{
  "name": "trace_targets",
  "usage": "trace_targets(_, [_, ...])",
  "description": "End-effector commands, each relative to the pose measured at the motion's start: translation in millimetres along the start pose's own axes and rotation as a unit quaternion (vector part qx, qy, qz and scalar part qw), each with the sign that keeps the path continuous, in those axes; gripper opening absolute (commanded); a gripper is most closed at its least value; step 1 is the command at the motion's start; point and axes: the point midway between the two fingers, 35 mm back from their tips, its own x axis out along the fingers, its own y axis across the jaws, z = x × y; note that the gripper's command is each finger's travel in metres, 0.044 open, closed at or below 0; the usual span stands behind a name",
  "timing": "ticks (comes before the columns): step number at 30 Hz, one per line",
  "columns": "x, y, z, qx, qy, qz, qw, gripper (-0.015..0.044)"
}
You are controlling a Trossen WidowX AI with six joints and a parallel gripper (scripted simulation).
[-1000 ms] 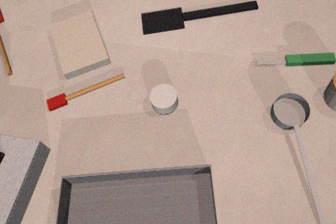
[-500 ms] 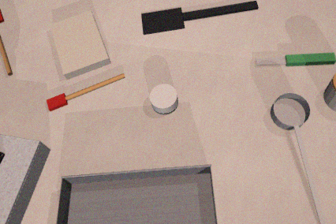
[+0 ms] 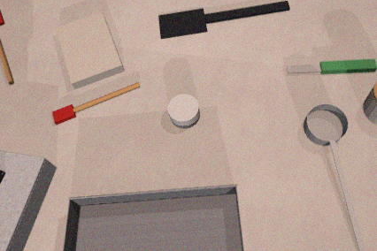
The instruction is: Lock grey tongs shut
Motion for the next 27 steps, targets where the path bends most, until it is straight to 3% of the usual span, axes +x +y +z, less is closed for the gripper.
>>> trace_targets(1, [-11.0, 5.3, -7.6, 0.012, 0.077, -0.002, 0.997, -0.015])
trace_targets(27, [-14.7, 7.3, -9.7, 0.015, 0.101, -0.002, 0.995, -0.015])
